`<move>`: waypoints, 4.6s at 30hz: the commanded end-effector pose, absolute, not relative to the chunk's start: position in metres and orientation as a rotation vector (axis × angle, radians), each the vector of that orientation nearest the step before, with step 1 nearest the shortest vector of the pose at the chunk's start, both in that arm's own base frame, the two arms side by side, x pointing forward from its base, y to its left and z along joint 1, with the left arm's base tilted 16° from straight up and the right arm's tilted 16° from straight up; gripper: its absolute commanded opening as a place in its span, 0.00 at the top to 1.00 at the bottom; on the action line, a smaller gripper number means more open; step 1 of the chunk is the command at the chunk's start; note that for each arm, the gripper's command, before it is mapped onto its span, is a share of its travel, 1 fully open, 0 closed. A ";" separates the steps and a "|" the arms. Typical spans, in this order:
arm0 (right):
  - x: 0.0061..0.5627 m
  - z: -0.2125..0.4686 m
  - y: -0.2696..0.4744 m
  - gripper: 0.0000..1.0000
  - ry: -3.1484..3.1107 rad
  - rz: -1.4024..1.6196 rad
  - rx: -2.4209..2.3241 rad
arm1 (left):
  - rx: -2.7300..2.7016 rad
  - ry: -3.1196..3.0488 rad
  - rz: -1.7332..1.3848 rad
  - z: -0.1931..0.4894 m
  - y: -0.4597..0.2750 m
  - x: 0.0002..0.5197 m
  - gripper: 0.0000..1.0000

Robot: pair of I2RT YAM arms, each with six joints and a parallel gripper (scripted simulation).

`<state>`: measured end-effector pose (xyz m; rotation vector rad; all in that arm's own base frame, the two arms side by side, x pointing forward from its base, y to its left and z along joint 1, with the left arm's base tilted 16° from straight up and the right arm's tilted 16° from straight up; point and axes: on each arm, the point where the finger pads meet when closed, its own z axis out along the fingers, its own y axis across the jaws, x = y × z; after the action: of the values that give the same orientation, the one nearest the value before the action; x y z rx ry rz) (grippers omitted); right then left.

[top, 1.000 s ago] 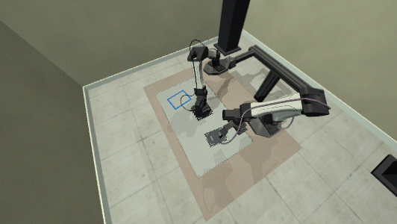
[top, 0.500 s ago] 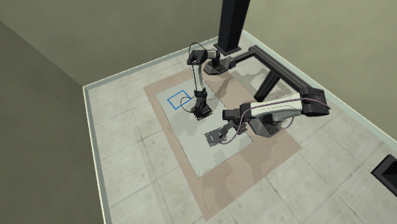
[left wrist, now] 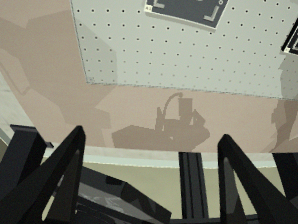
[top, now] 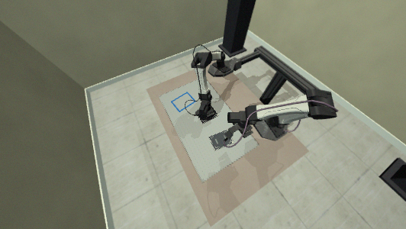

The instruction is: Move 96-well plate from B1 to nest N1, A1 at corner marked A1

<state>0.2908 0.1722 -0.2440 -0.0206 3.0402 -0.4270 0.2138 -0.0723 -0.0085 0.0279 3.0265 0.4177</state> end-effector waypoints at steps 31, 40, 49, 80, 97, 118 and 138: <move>0.298 -0.239 0.171 1.00 3.010 -0.405 -0.015 | 0.028 3.036 0.415 -0.006 -0.071 0.207 0.00; 0.292 -0.246 0.165 1.00 3.022 -0.423 -0.018 | 0.028 3.036 0.415 -0.006 -0.071 0.207 0.00; 0.286 -0.254 0.162 1.00 3.034 -0.443 -0.027 | 0.028 3.036 0.415 -0.006 -0.071 0.207 0.00; 0.293 -0.255 0.164 1.00 3.023 -0.426 -0.017 | 0.028 3.036 0.415 -0.006 -0.071 0.207 0.00; 0.292 -0.255 0.166 1.00 3.028 -0.434 -0.027 | 0.028 3.036 0.415 -0.006 -0.071 0.207 0.00; 0.293 -0.254 0.167 1.00 3.029 -0.435 -0.028 | 0.028 3.036 0.415 -0.006 -0.071 0.207 0.00; 0.292 -0.256 0.167 1.00 3.030 -0.438 -0.029 | 0.028 3.036 0.415 -0.006 -0.071 0.207 0.00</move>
<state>0.2883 0.1666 -0.2529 -0.0203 3.0382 -0.4228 0.2138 -0.0723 -0.0085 0.0279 3.0265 0.4177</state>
